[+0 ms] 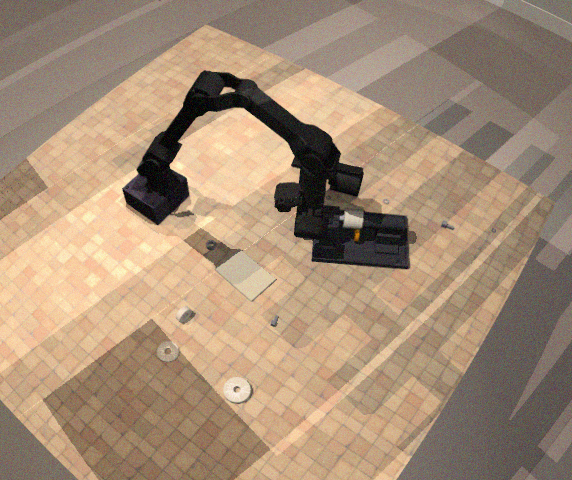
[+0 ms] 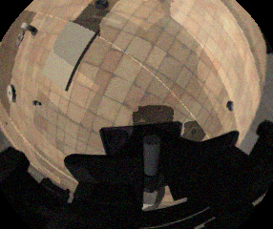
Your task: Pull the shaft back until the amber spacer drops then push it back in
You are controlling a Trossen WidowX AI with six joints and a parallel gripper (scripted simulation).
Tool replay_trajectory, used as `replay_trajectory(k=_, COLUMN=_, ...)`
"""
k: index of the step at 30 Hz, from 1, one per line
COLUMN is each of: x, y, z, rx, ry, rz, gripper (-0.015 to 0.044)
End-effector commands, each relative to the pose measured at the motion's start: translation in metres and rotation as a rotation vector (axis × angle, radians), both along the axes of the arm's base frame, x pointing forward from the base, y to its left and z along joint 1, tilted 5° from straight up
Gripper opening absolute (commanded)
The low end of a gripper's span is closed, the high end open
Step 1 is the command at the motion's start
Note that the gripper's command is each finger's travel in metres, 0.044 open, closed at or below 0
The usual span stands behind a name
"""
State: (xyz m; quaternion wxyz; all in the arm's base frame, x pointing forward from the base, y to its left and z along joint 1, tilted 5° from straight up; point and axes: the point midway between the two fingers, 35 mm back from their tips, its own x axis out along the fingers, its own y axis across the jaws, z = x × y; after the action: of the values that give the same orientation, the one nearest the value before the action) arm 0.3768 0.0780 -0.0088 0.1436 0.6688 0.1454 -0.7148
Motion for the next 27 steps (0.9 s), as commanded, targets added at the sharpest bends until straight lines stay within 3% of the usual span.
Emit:
replay_trajectory(k=1, x=0.0033, y=0.0025, z=0.0004, rx=0.009, ry=-0.009, rz=-0.004, gripper=0.0000)
replay_trajectory(k=27, x=0.0053, y=0.0033, z=0.0002, rx=0.009, ry=-0.009, rz=-0.004, gripper=0.0000)
